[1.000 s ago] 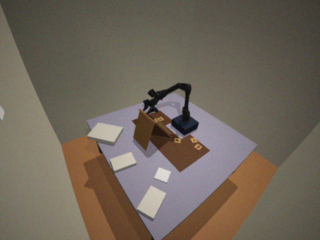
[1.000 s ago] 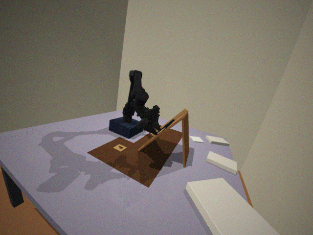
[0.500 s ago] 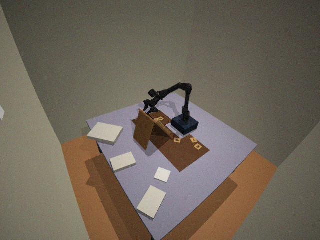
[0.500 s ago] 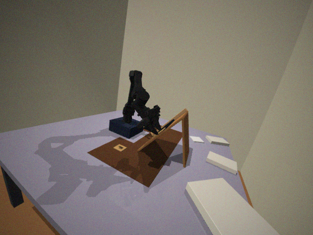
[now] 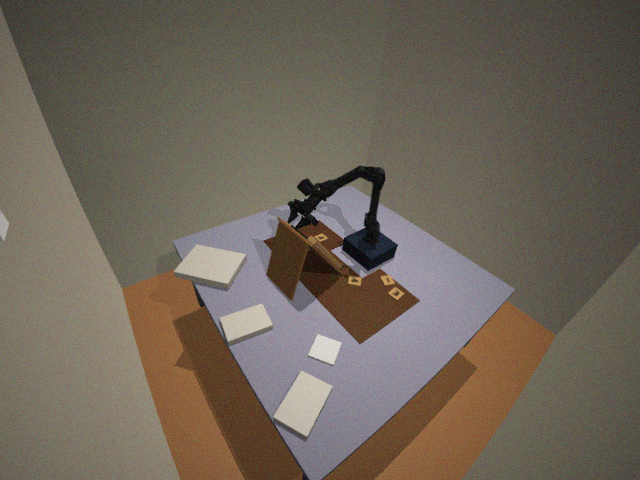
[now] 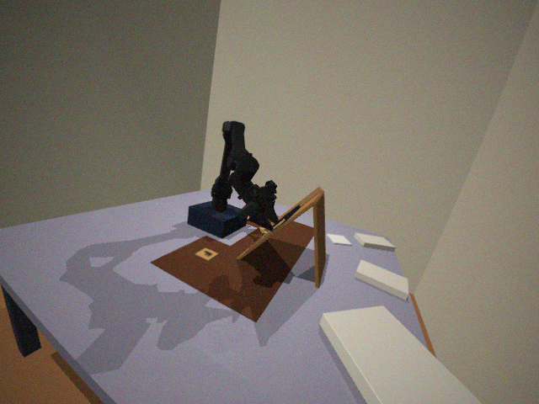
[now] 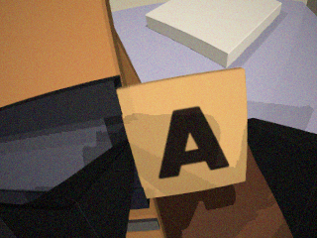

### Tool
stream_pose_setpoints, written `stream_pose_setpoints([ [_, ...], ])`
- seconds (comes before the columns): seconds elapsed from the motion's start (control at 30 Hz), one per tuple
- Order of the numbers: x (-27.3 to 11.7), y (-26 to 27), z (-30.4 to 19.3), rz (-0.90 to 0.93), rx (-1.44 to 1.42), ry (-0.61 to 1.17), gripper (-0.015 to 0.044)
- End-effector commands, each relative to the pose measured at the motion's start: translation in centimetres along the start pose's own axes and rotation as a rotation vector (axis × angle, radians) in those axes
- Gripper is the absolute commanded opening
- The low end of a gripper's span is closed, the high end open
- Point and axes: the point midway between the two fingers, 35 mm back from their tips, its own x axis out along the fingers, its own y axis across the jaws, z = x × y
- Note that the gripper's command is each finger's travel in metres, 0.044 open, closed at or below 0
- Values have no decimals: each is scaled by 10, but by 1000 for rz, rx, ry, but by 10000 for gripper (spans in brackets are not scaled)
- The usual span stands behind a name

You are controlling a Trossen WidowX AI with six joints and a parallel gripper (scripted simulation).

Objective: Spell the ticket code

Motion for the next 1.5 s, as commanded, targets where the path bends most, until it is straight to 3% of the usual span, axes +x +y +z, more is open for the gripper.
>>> stream_pose_setpoints([
  [0.0, -1, 2, 0, -4, 2, 0, 0],
  [1.47, 0, 24, 0, -3, 3, -1, 0],
])
